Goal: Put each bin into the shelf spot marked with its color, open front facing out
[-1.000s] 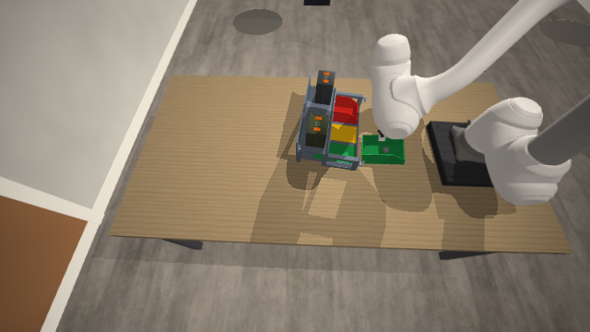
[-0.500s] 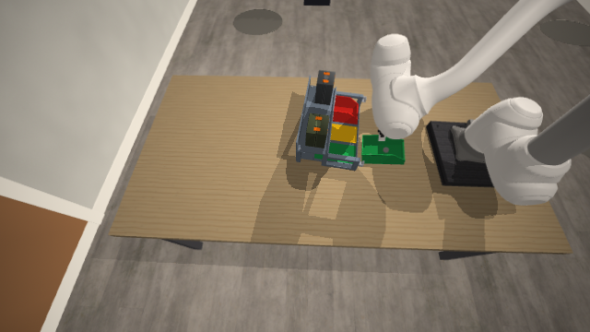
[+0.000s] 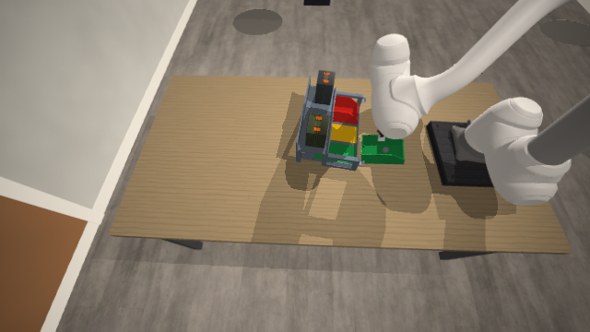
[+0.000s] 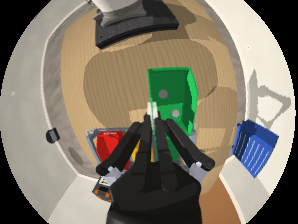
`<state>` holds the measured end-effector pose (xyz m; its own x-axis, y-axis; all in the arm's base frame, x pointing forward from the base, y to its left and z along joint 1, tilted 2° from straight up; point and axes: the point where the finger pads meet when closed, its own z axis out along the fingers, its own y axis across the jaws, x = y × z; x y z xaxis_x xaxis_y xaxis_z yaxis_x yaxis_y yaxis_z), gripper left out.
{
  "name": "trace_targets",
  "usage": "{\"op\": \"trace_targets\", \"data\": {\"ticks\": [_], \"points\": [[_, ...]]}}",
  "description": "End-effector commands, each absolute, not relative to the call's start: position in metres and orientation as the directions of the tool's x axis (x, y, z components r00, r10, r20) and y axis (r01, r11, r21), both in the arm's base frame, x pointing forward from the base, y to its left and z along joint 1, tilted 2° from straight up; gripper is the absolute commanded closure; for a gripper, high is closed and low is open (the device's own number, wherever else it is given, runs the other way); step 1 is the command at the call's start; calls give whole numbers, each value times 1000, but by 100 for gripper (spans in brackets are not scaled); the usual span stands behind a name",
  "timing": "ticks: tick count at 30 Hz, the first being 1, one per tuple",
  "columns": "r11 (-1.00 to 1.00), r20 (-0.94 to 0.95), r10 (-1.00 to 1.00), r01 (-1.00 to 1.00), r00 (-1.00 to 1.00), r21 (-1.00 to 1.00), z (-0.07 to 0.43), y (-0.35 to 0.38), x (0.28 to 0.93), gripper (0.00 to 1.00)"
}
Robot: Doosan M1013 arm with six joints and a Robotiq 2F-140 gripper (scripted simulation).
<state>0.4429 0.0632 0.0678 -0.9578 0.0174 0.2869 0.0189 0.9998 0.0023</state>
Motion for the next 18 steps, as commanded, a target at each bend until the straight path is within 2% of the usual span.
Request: {"op": "trace_targets", "data": {"ticks": [1,18], "points": [[1000,287,17,19,-958,2,68,63,444,90],[1000,287,17,19,-958,2,67,63,451,90]]}}
